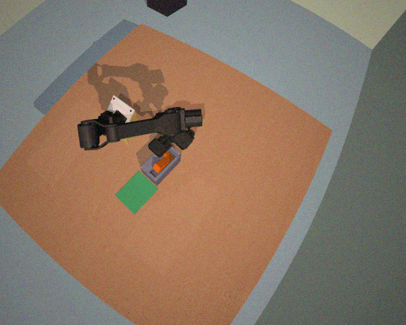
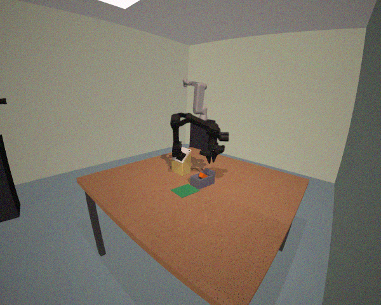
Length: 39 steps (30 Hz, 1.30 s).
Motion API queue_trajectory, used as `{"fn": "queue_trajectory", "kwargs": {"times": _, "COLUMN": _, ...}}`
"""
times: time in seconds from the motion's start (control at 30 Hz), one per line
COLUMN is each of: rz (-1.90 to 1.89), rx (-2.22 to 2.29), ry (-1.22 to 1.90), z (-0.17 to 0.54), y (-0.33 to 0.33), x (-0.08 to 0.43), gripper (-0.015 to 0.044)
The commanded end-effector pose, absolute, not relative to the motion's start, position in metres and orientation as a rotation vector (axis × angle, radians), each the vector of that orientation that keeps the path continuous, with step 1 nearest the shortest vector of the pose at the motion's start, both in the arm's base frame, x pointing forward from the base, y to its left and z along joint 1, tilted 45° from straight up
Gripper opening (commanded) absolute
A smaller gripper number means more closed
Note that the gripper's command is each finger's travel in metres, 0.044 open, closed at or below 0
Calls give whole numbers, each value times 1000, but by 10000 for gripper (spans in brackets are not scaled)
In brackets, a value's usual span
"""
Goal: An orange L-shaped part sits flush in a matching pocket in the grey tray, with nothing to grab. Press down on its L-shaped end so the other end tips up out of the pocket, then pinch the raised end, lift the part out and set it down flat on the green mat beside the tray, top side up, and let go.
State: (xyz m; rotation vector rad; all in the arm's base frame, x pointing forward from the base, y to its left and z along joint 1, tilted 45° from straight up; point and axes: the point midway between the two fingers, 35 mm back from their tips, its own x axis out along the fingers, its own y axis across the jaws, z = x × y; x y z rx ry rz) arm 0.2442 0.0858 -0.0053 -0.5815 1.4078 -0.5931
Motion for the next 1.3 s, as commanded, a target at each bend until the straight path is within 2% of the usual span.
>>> {"fn": "queue_trajectory", "kwargs": {"times": 0.0, "rz": -589, "rx": -584, "ry": 1406, "z": -5, "y": 86, "x": 244, "gripper": 180}}
{"fn": "queue_trajectory", "kwargs": {"times": 1.03, "rz": -589, "rx": -584, "ry": 1406, "z": -5, "y": 86, "x": 244, "gripper": 180}}
{"fn": "queue_trajectory", "kwargs": {"times": 1.27, "rz": -600, "rx": -586, "ry": 1416, "z": -50, "y": 41, "x": 247, "gripper": 180}}
